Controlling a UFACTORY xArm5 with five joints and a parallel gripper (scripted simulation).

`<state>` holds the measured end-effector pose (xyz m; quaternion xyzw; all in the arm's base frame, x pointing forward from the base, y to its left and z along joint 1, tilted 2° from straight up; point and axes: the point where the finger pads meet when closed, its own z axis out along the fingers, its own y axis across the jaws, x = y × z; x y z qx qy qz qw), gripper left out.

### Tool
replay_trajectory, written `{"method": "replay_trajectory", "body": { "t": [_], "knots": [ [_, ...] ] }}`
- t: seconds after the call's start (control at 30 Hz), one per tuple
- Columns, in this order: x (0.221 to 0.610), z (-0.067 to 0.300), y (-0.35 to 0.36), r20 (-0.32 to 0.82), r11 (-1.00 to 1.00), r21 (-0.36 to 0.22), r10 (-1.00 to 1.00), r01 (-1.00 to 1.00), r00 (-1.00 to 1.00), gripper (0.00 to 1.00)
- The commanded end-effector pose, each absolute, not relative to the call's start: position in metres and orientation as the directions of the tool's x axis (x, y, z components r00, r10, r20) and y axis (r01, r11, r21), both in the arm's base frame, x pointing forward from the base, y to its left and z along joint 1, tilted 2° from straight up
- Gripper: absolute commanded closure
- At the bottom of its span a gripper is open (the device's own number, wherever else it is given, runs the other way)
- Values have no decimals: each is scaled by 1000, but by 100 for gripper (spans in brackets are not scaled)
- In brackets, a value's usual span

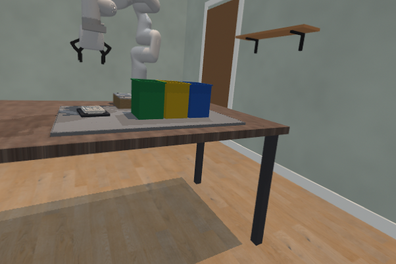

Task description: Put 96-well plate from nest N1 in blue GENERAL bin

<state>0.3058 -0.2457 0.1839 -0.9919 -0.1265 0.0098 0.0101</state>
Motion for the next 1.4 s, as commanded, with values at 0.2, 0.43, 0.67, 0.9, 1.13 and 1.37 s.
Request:
{"method": "replay_trajectory", "body": {
  "t": [0.2, 0.43, 0.67, 0.9, 1.13, 1.37],
  "knots": [
    [307, 185, -247, -14, -968, -19, 252, 252, 968, 0],
    [307, 179, -247, -14, -968, -19, 252, 252, 968, 0],
    [306, 170, -247, -14, -968, -19, 252, 252, 968, 0],
    [306, 159, -246, -14, -968, -19, 252, 252, 968, 0],
    [306, 150, -246, -14, -968, -19, 252, 252, 968, 0],
    [306, 139, -246, -14, -968, -19, 252, 252, 968, 0]
  ]
}}
